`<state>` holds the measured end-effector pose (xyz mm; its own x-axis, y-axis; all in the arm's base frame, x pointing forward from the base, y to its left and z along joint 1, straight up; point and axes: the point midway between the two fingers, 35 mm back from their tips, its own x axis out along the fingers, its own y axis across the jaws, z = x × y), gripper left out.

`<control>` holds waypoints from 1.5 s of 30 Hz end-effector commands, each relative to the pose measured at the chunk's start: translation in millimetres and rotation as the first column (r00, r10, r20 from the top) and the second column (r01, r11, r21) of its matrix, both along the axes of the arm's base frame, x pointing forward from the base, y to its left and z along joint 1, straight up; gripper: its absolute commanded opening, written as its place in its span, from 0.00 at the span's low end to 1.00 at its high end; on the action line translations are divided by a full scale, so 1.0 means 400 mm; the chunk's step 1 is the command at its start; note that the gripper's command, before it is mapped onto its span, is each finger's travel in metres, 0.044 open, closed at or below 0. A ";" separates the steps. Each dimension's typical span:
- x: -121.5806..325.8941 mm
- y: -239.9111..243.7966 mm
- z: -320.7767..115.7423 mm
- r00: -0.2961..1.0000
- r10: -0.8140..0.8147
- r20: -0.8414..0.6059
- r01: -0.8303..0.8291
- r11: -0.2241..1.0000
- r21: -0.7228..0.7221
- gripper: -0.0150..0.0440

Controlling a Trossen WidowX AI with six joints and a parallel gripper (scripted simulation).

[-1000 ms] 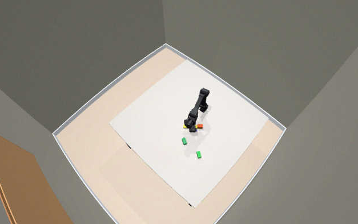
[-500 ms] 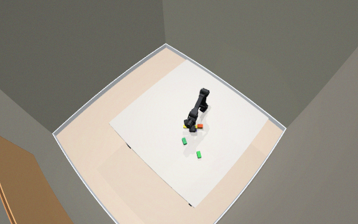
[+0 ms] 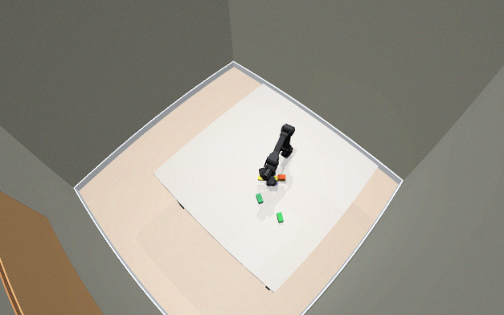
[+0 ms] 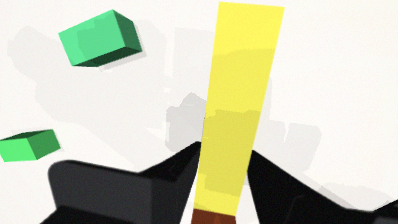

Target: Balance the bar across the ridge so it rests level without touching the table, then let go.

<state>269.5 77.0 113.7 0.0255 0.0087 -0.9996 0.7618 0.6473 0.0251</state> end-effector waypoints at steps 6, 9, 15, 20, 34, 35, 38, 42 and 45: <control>0.000 0.000 0.000 1.000 0.000 0.000 0.000 1.000 0.000 0.54; 0.000 0.000 0.000 1.000 0.000 0.000 0.000 1.000 0.000 0.54; 0.000 0.000 0.000 1.000 0.000 0.000 0.000 1.000 0.000 0.54; 0.000 0.000 0.000 1.000 0.000 0.000 0.000 1.000 0.000 0.55; 0.000 0.000 0.000 1.000 0.000 0.000 0.000 1.000 0.000 0.57; 0.000 0.000 0.000 1.000 0.000 0.000 0.000 1.000 0.000 0.57; 0.000 0.000 0.000 1.000 0.000 0.000 0.000 1.000 0.000 0.61; 0.000 0.000 0.000 1.000 0.000 0.000 0.000 1.000 0.000 0.79; 0.000 0.000 0.000 1.000 0.000 0.000 0.000 1.000 0.000 0.92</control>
